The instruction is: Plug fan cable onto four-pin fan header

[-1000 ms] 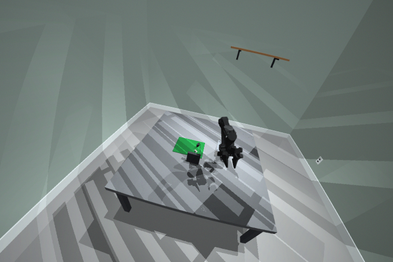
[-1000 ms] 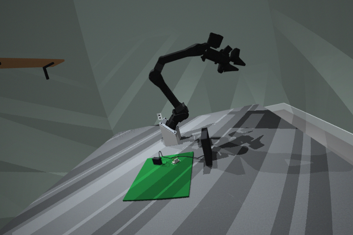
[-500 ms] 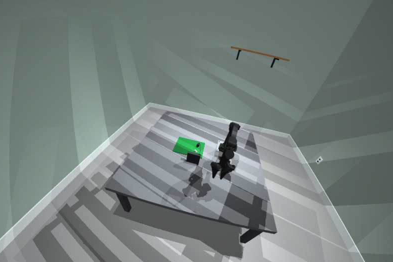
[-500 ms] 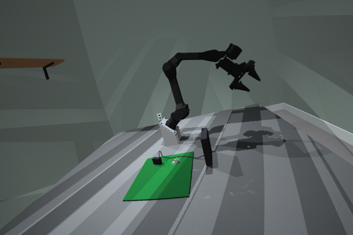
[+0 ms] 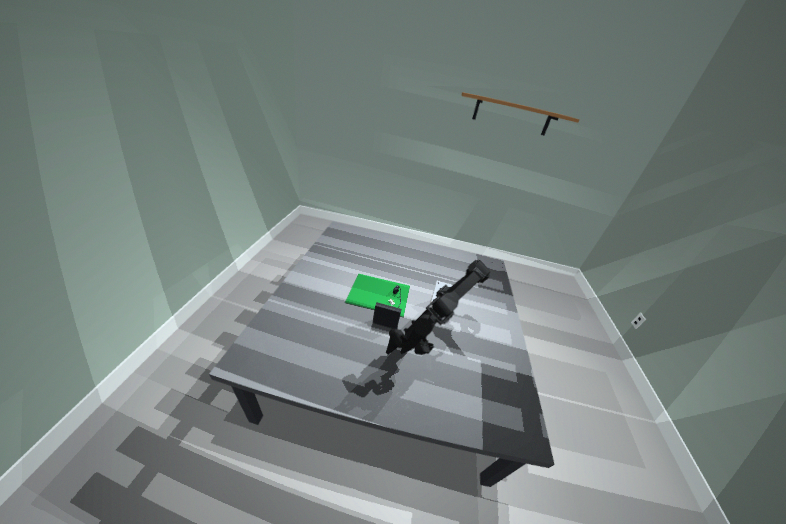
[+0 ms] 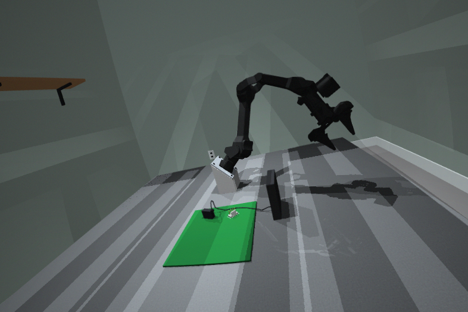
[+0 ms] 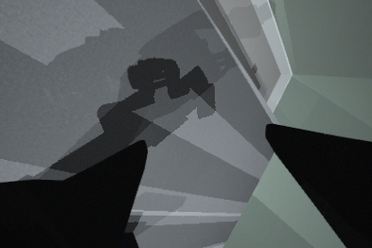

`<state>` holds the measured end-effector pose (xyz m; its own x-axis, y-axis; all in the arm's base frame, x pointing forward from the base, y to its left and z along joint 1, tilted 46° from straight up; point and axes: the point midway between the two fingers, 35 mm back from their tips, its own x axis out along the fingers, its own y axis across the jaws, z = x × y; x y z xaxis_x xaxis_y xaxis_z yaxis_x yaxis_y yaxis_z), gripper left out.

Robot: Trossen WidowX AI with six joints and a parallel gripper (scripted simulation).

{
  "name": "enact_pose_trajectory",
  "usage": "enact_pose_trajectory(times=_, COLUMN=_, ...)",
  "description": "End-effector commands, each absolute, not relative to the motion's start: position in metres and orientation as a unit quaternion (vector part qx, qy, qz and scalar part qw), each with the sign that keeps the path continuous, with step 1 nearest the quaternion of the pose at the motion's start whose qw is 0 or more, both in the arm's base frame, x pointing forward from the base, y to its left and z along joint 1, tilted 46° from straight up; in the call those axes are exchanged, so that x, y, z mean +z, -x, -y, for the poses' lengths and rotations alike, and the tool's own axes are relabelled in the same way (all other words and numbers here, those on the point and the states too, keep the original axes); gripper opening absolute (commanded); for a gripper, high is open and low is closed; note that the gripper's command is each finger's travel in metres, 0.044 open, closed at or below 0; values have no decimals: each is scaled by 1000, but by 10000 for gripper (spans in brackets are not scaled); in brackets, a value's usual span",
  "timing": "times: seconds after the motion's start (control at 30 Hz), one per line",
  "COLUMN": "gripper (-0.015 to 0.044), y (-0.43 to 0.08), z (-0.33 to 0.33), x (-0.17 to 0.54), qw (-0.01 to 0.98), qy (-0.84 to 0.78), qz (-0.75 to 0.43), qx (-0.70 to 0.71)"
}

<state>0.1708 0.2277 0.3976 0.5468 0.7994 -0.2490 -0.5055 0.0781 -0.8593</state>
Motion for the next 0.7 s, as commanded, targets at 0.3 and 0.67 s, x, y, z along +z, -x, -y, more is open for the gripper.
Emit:
enact_pose_trajectory(times=0.3, gripper=440, y=-295, z=-180, x=318, qw=696, qy=600, qz=-6, qx=395)
enact_pose_trajectory(times=0.67, gripper=440, y=-363, z=-100, x=260, qw=690, qy=615, qz=-116, qx=363)
